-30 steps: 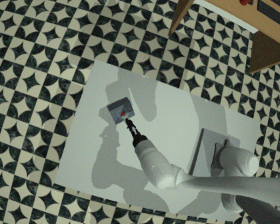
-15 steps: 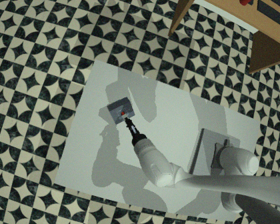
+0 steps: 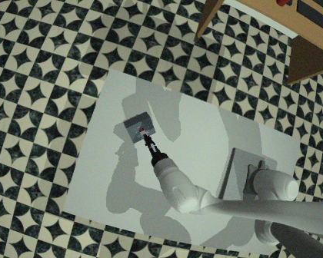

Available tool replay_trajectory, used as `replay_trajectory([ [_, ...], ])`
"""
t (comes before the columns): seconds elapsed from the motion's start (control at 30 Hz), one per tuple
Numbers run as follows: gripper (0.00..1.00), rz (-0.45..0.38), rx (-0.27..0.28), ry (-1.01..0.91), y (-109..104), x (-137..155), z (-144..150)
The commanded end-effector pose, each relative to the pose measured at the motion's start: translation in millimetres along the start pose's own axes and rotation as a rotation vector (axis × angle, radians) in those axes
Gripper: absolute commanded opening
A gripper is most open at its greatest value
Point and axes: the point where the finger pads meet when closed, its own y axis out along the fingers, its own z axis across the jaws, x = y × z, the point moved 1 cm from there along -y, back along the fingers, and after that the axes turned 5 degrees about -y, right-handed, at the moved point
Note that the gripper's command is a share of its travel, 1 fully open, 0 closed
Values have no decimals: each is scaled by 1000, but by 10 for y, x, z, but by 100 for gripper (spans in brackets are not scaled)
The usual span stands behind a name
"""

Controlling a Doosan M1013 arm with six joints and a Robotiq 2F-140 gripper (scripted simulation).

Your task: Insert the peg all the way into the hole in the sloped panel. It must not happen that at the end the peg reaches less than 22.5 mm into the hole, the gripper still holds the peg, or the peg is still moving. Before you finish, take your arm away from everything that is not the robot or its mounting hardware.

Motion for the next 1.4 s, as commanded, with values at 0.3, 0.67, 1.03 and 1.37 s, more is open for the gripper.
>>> replay_trajectory([
  [0.3,0,0,0,0,28,0,1],
  [0.67,7,0,0,0,28,0,1],
  [1.03,27,0,0,0,28,0,1],
  [1.37,41,0,1,0,-4,-2,4],
])
